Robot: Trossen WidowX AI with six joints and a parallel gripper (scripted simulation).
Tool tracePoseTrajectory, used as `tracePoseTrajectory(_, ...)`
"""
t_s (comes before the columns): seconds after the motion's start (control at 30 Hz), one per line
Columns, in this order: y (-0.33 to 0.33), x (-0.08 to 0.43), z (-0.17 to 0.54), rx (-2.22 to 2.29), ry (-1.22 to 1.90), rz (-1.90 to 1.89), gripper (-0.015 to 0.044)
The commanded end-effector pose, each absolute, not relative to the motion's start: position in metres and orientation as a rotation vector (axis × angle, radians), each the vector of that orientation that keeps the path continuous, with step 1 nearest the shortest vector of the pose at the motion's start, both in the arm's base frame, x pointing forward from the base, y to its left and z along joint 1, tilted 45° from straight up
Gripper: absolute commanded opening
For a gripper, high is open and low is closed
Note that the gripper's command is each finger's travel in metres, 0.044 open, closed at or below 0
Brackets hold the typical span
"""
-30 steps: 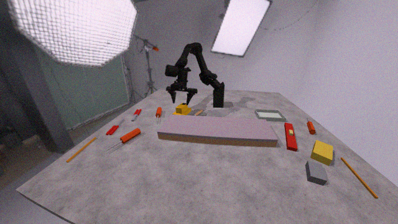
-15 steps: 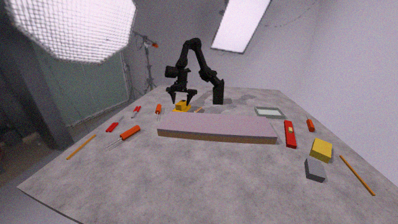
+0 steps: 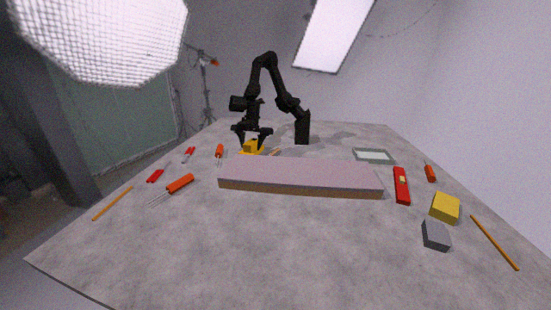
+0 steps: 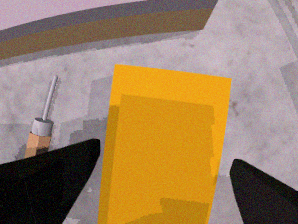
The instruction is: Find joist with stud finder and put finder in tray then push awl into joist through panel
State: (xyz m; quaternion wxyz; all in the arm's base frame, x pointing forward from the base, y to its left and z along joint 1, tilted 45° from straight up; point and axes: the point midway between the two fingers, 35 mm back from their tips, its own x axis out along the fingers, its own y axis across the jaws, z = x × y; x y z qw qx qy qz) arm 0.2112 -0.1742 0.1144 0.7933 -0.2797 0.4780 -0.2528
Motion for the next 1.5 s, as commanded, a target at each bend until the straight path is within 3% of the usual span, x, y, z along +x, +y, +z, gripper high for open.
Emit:
tracePoseTrajectory(0.0, -0.174, 0.211, 0.112, -0.602, 1.033, -0.536, 0.0322)
tracePoseTrajectory(0.8, -0.174, 0.211, 0.112, -0.602, 1.033, -0.536, 0.0162)
tracePoseTrajectory(1.0, -0.164, 0.213, 0.12, -0.593, 1.038, -0.532, 0.0004)
tracePoseTrajectory(1.47, -0.122, 0.207, 0.16, -0.584, 1.046, -0.528, 0.0)
